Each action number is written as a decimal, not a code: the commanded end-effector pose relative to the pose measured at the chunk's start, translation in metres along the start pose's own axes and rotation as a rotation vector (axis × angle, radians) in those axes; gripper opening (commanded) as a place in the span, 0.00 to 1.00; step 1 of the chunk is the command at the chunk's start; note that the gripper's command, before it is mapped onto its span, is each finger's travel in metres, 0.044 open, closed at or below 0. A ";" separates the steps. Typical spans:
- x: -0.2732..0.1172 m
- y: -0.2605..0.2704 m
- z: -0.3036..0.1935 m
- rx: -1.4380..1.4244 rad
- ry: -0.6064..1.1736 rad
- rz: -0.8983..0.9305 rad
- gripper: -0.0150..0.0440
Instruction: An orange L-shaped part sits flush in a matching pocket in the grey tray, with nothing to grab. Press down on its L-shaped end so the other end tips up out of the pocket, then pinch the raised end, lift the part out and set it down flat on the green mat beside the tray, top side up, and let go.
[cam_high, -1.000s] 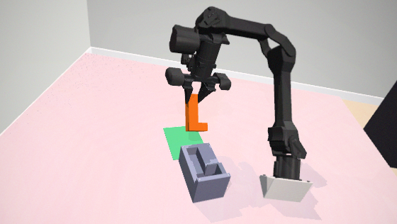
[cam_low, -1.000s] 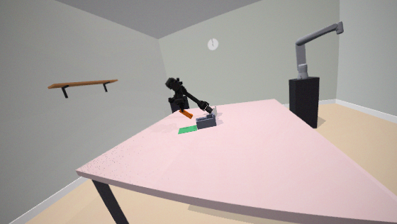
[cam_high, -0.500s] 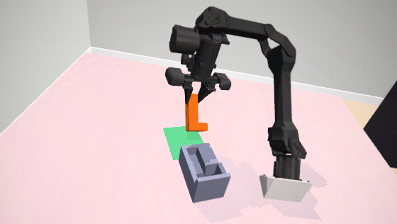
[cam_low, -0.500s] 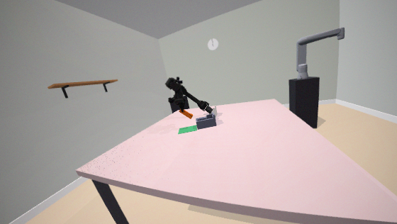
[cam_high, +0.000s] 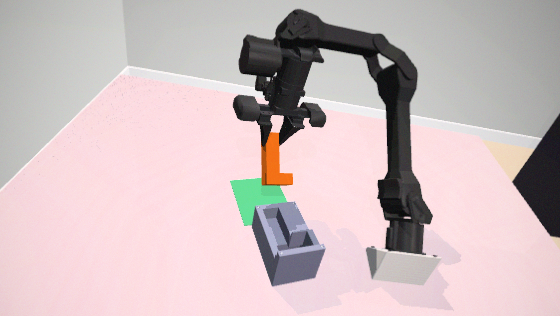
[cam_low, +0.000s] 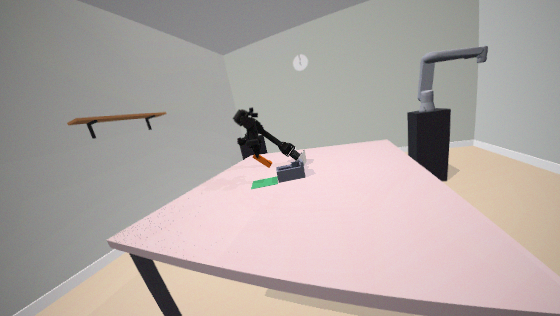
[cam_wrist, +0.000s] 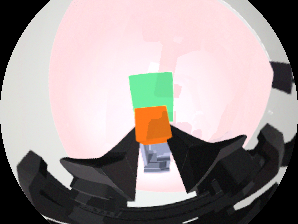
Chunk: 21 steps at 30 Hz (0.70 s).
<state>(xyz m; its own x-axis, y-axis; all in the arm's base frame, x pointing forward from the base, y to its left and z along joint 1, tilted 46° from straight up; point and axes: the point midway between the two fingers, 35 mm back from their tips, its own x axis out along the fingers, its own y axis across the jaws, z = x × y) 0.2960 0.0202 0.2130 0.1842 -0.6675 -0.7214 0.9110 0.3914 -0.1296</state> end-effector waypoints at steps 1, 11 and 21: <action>0.000 -0.001 0.001 -0.006 -0.002 -0.003 0.25; 0.000 -0.001 0.001 -0.006 -0.002 -0.003 0.25; 0.005 0.000 0.008 0.000 0.001 -0.018 0.25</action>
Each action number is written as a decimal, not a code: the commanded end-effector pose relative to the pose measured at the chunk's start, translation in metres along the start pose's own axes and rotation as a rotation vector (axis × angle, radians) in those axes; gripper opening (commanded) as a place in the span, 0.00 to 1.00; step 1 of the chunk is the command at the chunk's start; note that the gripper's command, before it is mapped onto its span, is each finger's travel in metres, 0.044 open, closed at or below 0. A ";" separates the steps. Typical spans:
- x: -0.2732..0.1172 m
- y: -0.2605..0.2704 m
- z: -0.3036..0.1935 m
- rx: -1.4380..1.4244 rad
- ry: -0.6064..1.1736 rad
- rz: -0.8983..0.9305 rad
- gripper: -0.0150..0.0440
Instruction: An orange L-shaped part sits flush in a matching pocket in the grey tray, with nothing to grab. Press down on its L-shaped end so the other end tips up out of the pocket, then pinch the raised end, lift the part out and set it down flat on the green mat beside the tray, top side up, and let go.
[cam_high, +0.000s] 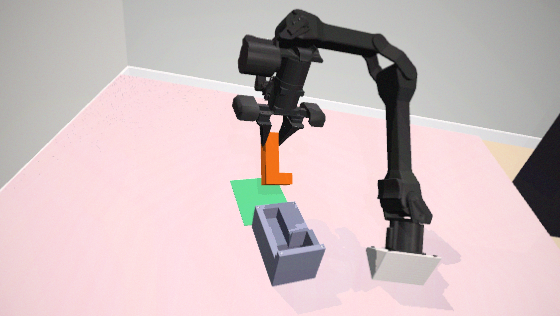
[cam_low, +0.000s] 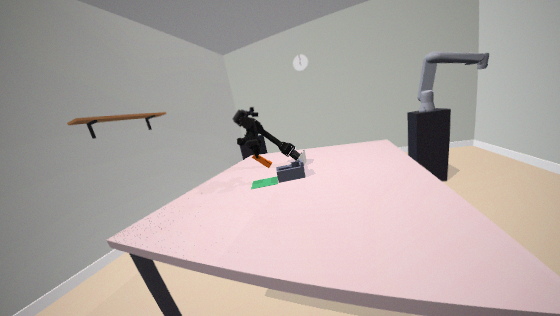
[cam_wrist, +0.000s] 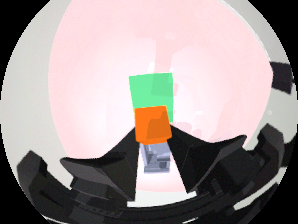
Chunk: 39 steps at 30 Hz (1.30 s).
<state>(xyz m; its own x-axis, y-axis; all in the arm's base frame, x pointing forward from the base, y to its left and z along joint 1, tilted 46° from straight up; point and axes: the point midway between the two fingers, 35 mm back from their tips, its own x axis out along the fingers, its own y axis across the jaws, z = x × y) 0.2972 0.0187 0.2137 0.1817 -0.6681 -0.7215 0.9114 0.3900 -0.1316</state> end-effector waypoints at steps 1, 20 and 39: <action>0.006 -0.001 0.008 0.000 0.001 -0.021 0.25; 0.028 -0.001 0.015 -0.007 0.000 -0.092 0.25; 0.057 -0.004 0.015 -0.014 -0.006 -0.115 0.25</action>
<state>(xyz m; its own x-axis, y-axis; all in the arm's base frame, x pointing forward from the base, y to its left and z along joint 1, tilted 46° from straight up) 0.3098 -0.0245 0.1877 0.0848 -0.7095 -0.6996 0.9219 0.3222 -0.2150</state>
